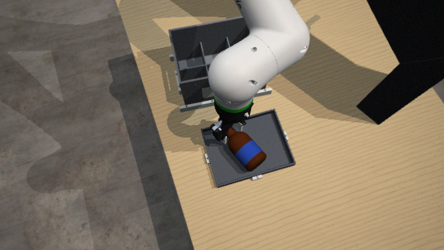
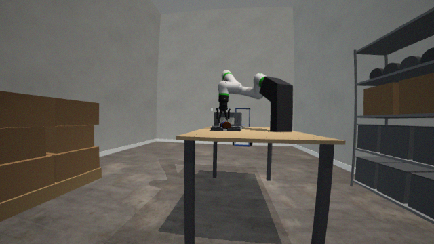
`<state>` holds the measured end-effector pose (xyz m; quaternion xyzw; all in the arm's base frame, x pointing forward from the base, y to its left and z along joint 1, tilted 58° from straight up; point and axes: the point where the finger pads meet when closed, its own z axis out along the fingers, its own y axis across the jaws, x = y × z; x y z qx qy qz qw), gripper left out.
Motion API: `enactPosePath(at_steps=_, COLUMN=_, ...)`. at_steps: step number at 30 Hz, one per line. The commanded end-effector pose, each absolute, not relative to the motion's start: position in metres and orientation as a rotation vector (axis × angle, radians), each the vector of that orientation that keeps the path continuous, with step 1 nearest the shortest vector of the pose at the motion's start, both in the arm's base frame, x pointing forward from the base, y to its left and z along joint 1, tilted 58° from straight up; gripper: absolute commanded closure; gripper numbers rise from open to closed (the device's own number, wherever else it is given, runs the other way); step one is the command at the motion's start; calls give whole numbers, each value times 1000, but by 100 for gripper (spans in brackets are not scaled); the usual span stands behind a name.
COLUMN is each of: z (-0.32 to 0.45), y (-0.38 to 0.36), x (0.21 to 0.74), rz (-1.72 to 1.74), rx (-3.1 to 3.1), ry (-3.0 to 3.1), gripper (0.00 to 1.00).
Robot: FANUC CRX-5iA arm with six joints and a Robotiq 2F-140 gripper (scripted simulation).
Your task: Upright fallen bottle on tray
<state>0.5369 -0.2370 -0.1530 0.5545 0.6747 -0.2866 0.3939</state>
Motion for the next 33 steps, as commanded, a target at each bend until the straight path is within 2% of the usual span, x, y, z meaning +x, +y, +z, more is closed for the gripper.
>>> enactPosePath(at_steps=1, z=-153, y=-237, x=537, rz=-727, rx=1407, ry=1712, gripper=62)
enactPosePath(at_steps=19, z=-153, y=-237, x=537, rz=-727, rx=1407, ry=1712, gripper=62)
enactPosePath(at_steps=20, z=-153, y=-237, x=537, rz=-727, rx=1407, ry=1712, gripper=100)
enactPosePath(at_steps=33, z=-153, y=-237, x=537, rz=-727, rx=1407, ry=1712, gripper=100)
